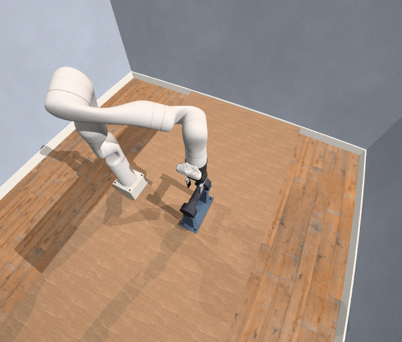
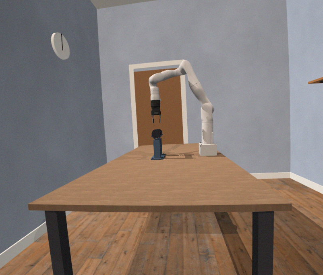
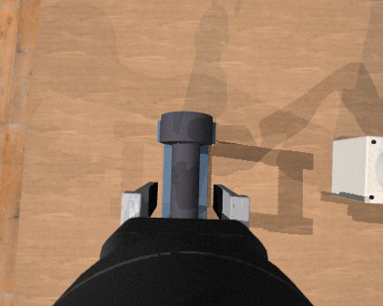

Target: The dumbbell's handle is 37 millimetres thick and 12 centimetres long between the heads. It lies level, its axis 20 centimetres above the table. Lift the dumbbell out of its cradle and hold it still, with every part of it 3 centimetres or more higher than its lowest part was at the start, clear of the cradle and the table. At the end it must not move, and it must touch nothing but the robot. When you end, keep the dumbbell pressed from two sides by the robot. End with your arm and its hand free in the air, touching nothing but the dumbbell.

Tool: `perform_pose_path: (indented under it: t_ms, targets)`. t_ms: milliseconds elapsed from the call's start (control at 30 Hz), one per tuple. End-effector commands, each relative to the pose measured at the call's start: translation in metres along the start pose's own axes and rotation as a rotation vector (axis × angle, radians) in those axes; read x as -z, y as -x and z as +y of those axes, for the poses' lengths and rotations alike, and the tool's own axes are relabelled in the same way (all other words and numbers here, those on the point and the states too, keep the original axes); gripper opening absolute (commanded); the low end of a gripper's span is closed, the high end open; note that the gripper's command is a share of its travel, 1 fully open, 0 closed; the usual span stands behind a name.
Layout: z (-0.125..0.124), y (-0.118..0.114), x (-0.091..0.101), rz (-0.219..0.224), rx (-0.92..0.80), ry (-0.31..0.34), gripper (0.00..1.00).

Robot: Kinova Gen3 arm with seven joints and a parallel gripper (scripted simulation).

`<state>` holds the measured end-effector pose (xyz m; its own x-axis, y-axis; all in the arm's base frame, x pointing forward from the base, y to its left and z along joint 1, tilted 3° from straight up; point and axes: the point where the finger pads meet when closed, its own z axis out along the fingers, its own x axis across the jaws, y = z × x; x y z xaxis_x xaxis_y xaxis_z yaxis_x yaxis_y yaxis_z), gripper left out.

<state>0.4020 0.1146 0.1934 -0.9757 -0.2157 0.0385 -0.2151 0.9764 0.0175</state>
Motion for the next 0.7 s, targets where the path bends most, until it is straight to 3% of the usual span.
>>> perform_pose_path:
  t_ms: [0,400,667]
  targets:
    - [0.004,0.001,-0.002,0.005,0.010,0.003,1.00]
    - [0.004,0.001,-0.005,0.005,0.009,0.003,1.00]
    - [0.004,0.001,-0.039,0.005,0.009,0.003,1.00]
